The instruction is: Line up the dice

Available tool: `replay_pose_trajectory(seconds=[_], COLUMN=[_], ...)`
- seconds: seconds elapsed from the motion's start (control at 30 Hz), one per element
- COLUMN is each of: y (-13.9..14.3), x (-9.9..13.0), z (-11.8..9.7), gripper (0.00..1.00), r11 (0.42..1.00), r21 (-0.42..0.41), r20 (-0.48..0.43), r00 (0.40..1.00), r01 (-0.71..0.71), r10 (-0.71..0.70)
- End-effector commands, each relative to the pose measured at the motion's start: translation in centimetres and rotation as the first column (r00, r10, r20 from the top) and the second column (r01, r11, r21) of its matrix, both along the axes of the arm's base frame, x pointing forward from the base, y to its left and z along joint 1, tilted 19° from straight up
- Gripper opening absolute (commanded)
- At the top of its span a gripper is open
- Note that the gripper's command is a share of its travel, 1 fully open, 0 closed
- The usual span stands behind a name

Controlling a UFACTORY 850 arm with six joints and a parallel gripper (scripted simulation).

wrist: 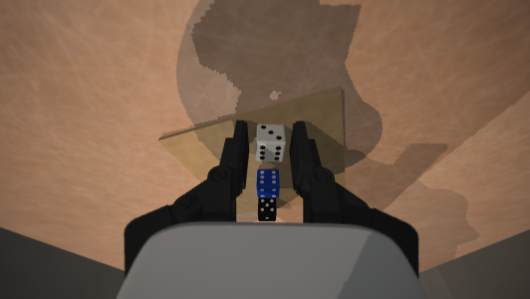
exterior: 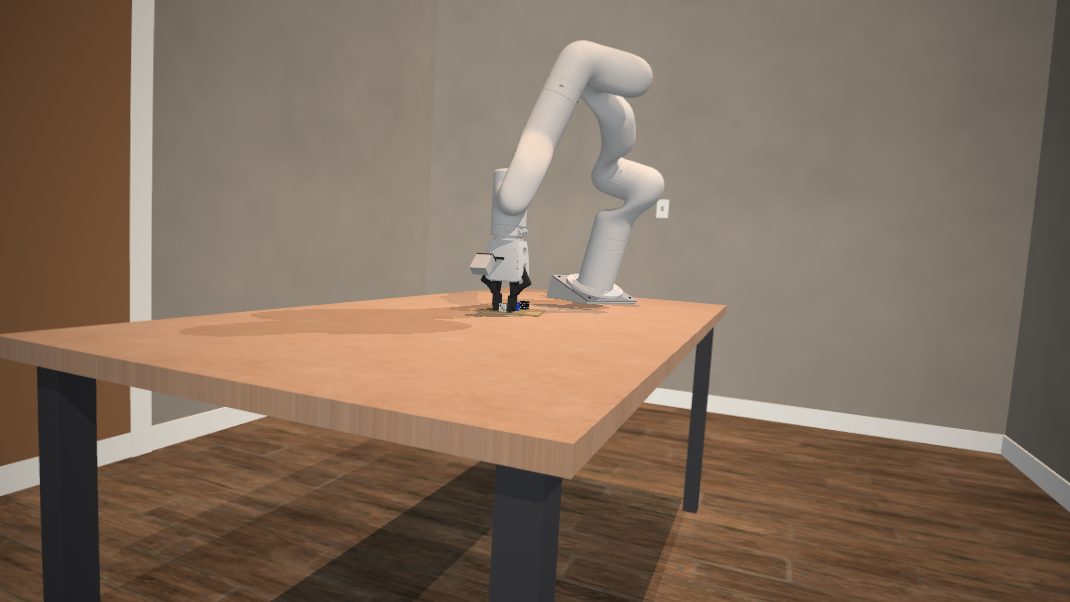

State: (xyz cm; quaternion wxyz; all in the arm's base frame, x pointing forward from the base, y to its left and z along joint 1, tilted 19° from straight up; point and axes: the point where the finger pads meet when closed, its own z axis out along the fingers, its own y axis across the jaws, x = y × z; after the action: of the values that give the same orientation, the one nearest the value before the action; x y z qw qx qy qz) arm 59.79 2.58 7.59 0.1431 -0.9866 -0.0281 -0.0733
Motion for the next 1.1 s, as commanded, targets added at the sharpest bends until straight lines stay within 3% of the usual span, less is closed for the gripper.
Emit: replay_pose_trajectory(seconds=[0.0,0.47,0.73,1.07], y=[0.0,-0.2,-0.9,-2.3], x=[0.1,0.0,-0.3,-1.0], z=[0.1,0.7,3.0,7.7], gripper=[0.36,0.36,0.36,0.36], r11=[1.000,1.000,1.000,1.000], r21=[0.000,0.000,0.000,0.000], r20=[0.002,0.002,0.002,0.002], r00=[1.000,1.000,1.000,1.000], r01=[0.000,0.000,0.000,0.000], r10=[0.000,0.000,0.000,0.000])
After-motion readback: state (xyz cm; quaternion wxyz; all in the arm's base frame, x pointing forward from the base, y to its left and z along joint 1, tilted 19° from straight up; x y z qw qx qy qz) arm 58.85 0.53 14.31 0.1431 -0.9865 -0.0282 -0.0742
